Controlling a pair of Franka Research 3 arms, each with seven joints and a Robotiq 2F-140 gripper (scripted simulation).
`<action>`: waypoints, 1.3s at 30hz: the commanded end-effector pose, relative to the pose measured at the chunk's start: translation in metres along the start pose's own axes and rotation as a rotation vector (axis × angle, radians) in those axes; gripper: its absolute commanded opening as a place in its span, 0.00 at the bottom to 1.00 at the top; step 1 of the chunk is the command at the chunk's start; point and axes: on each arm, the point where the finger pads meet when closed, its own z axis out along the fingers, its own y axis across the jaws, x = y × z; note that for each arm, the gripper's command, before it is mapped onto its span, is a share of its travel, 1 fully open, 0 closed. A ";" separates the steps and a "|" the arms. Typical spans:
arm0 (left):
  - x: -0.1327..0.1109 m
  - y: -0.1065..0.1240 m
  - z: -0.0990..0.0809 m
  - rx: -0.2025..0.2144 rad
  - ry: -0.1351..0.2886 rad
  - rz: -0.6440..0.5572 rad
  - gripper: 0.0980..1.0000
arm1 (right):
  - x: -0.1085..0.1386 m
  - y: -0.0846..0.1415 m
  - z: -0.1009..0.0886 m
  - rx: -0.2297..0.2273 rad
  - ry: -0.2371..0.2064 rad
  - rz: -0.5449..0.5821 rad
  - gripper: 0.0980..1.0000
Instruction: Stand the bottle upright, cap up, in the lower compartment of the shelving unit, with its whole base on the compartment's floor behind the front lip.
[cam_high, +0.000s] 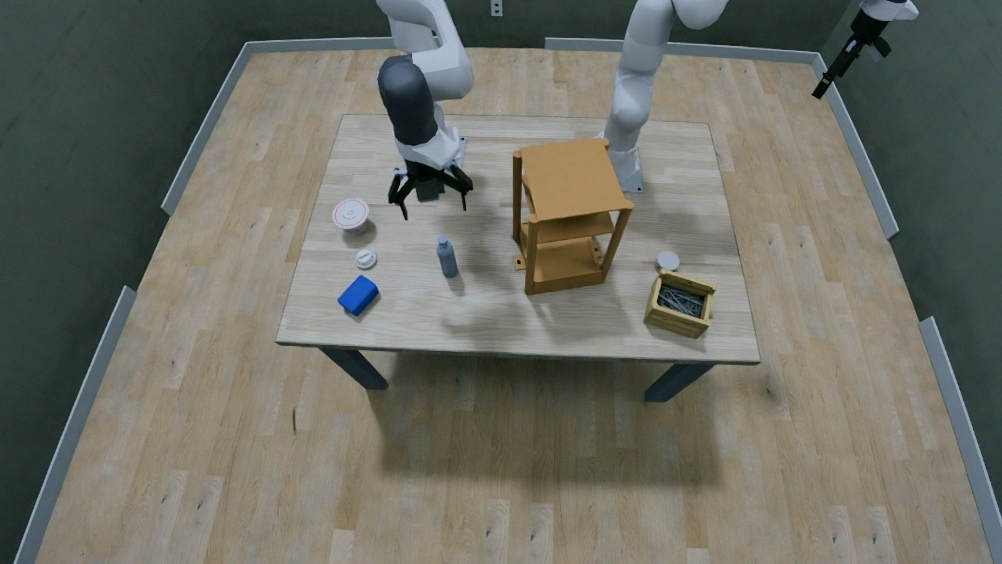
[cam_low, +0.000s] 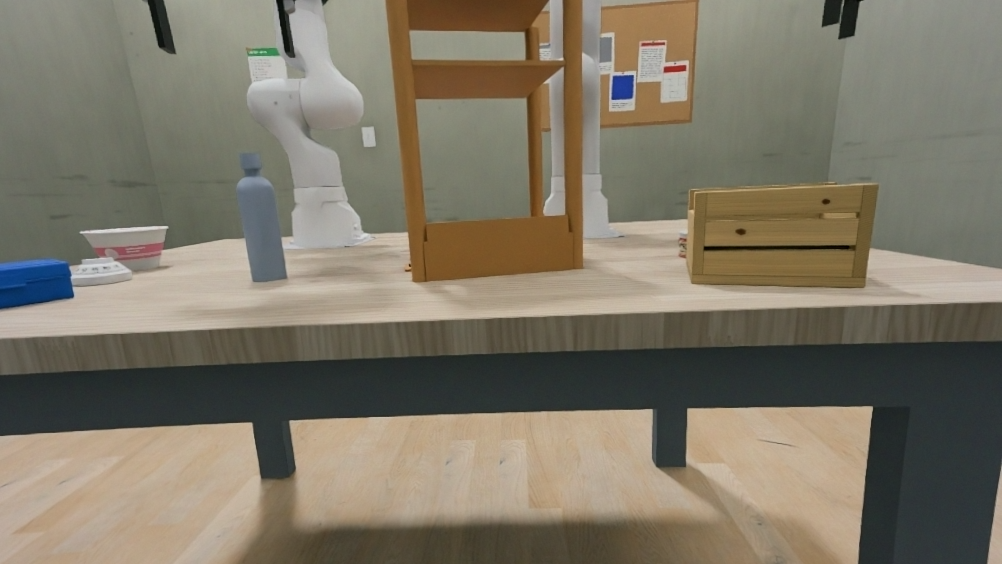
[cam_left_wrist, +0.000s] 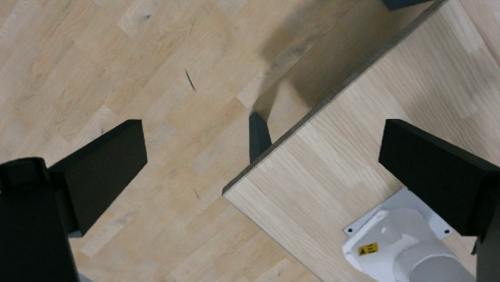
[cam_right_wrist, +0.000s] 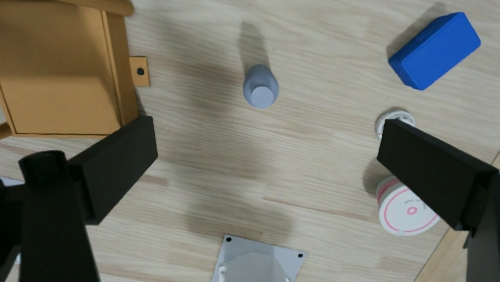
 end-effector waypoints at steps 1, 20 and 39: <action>-0.001 -0.002 0.000 0.004 0.000 0.018 1.00 | 0.001 0.001 0.000 -0.003 0.004 0.005 1.00; 0.000 0.000 0.000 0.000 0.000 0.011 1.00 | -0.002 0.000 0.003 0.243 -0.232 0.243 0.40; 0.000 0.000 0.000 0.000 0.000 0.011 1.00 | 0.000 -0.001 0.008 0.850 -0.676 0.782 0.40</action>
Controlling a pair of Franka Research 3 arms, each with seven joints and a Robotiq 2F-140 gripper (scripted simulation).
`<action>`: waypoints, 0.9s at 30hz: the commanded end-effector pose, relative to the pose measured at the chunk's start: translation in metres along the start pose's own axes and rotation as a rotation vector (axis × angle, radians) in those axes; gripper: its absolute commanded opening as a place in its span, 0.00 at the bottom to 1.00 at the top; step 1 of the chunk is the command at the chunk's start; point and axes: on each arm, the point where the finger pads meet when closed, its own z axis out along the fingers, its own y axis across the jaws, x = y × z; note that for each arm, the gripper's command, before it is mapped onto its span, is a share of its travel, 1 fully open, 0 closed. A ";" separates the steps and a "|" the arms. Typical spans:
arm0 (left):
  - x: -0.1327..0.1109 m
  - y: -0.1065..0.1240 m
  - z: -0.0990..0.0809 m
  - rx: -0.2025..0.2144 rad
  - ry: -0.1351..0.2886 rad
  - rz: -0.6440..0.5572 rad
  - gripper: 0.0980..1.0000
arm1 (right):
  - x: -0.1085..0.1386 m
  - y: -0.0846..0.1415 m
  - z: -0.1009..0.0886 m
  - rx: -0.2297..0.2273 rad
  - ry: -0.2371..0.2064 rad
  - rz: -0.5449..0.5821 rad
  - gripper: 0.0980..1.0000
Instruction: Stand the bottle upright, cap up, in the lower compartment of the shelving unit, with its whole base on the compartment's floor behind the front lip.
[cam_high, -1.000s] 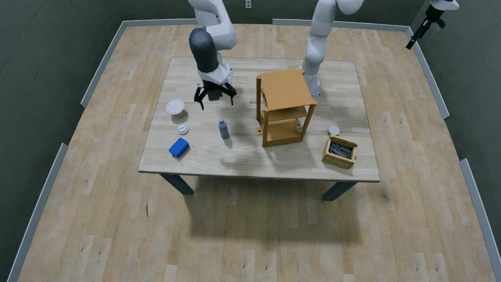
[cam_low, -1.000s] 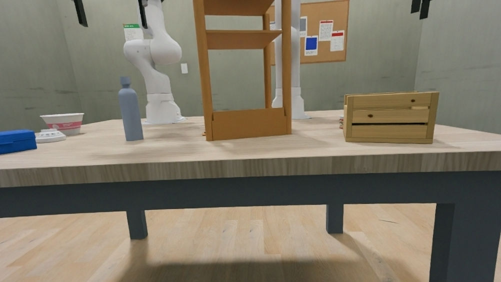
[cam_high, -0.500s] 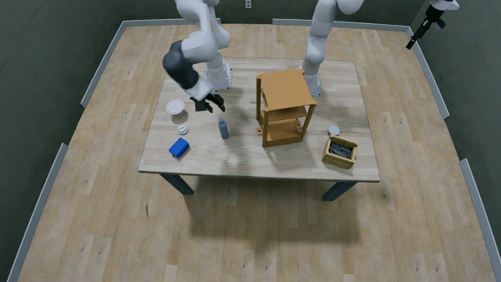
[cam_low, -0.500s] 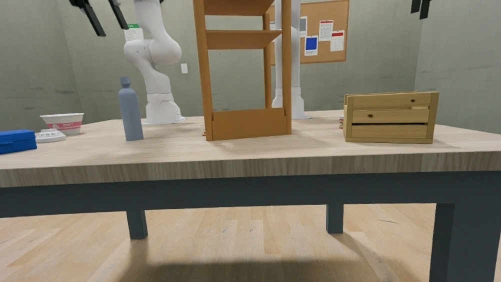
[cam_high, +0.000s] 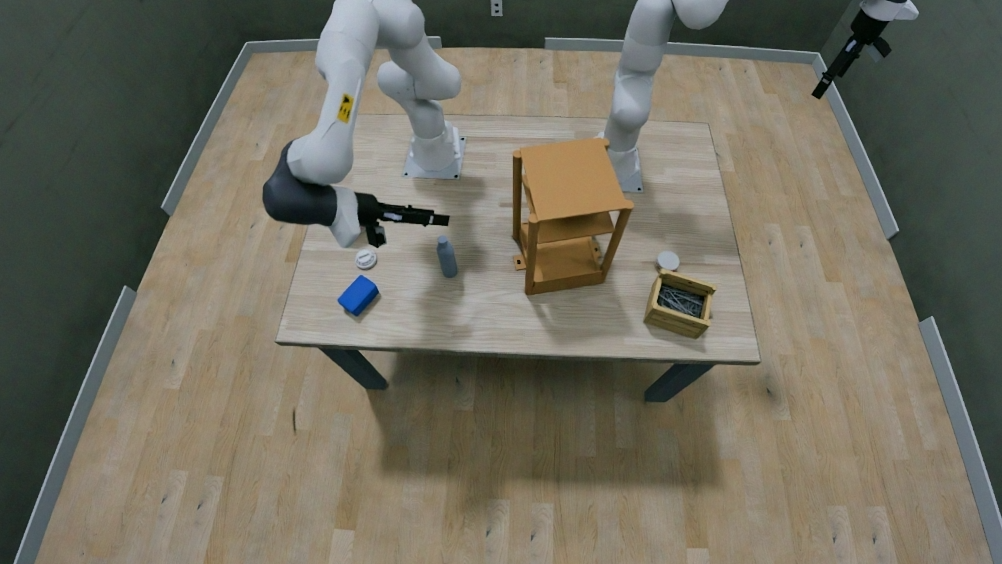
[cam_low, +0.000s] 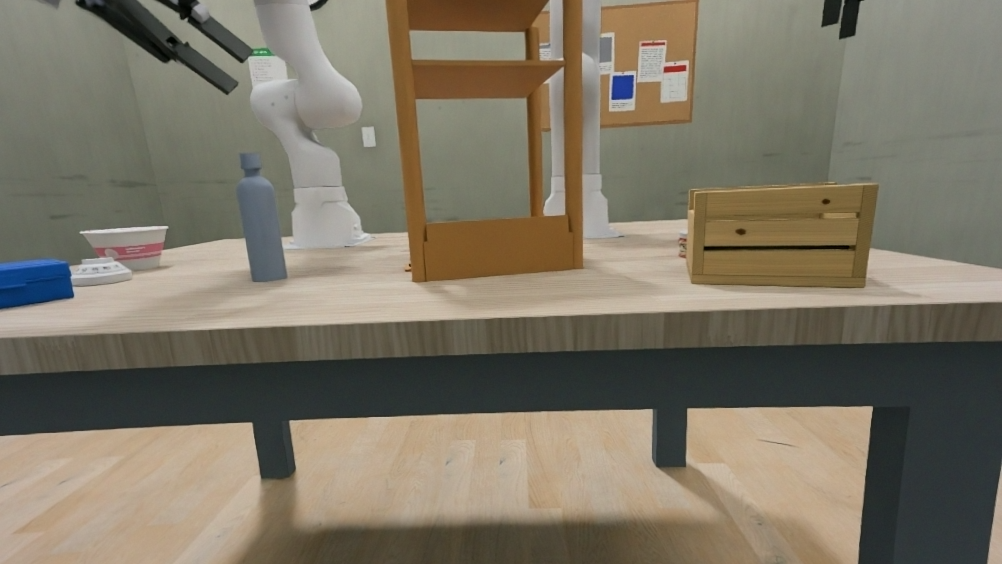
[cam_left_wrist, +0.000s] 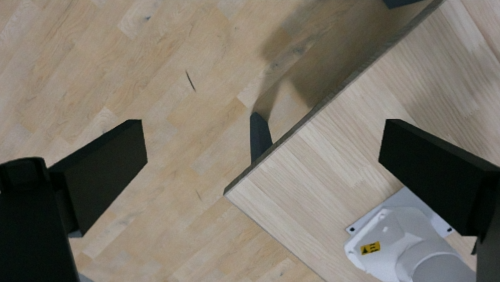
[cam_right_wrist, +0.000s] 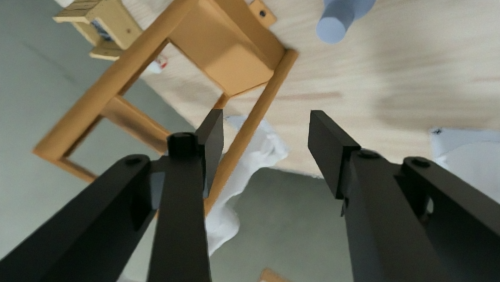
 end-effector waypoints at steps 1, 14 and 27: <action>0.000 0.000 0.000 0.000 0.000 0.000 1.00 | -0.018 -0.005 0.008 0.127 -0.162 0.189 0.40; 0.000 0.000 0.000 0.000 0.000 0.000 1.00 | -0.016 -0.004 0.010 0.425 -0.510 0.576 0.40; 0.000 0.000 0.000 0.000 0.000 0.000 1.00 | -0.009 0.001 0.017 0.453 -0.577 0.675 0.40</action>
